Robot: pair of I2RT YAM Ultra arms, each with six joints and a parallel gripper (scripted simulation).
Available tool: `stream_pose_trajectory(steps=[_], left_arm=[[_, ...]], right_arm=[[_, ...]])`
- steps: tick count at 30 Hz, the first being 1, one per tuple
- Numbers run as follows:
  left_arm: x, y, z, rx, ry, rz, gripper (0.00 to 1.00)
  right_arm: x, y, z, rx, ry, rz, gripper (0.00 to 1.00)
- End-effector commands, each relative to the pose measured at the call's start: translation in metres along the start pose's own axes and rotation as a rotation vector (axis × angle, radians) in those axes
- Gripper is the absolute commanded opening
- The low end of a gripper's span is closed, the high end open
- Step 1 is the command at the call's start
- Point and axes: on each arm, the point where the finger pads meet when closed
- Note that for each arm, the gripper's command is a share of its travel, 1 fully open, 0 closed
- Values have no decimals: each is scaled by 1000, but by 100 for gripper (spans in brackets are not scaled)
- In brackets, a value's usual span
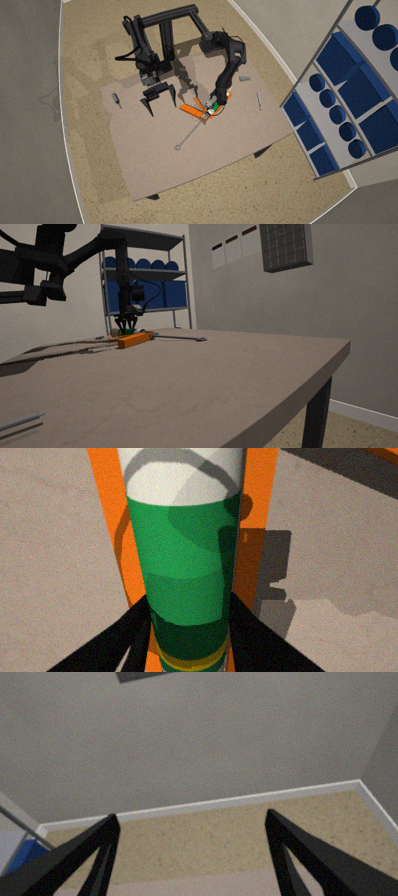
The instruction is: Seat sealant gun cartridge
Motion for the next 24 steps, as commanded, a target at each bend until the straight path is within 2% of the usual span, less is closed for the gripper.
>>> stream_pose_trajectory(steps=[1,5,9,13,16,19,24], left_arm=[[7,-12,10,33,2,-42,0],[9,-13,6,27,10,-41,0],[26,-16,28,76,0,-86,0],[15,-12,26,64,-16,-76,0],[16,-10,10,50,15,-80,0],[5,-6,10,44,-3,-77,0],[6,2,-2,30,19,-77,0]], right_arm=[[29,-13,8,26,-9,-62,100],[29,-13,8,26,-9,-62,100],[29,-13,8,26,-9,-62,100],[29,-13,8,26,-9,-62,100],[29,-13,8,26,-9,-62,100],[29,-13,8,26,-9,-62,100],[29,-13,8,26,-9,-62,100]])
Point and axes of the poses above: on each arm, the point where the finger pads meet when closed, its own y axis out along the fingers, its own z axis across the jaws, x = y × z, and after that the axes turned 8 degrees about y, right-handed
